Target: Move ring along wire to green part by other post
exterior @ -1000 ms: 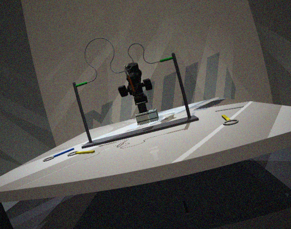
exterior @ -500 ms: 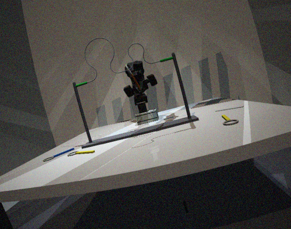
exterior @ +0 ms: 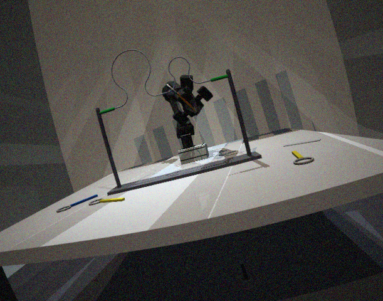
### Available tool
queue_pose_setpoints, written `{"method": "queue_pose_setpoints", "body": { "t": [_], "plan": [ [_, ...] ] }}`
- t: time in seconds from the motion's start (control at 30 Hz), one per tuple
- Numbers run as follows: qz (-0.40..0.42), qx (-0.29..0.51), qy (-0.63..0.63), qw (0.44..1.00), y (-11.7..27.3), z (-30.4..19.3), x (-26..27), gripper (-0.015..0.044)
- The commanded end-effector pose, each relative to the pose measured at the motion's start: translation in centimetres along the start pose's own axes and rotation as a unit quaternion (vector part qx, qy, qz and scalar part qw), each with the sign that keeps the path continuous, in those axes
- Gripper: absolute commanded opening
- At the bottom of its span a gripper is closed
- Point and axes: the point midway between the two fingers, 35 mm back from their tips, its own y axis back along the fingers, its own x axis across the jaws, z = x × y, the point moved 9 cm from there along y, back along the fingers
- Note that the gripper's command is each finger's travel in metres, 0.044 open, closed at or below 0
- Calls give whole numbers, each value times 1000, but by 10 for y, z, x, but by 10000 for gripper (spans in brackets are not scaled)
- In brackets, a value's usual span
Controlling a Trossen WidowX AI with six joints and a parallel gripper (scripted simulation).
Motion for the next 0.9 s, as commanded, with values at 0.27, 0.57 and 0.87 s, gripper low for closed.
{"method": "queue_pose_setpoints", "body": {
  "t": [0.27, 0.57, 0.87],
  "plan": [
    [72, 17, -125, 989, 8, 7, 31, -150],
    [127, 29, -220, 967, 17, 17, 52, -150],
    [180, 40, -312, 932, 27, 32, 69, -150]
  ]
}}
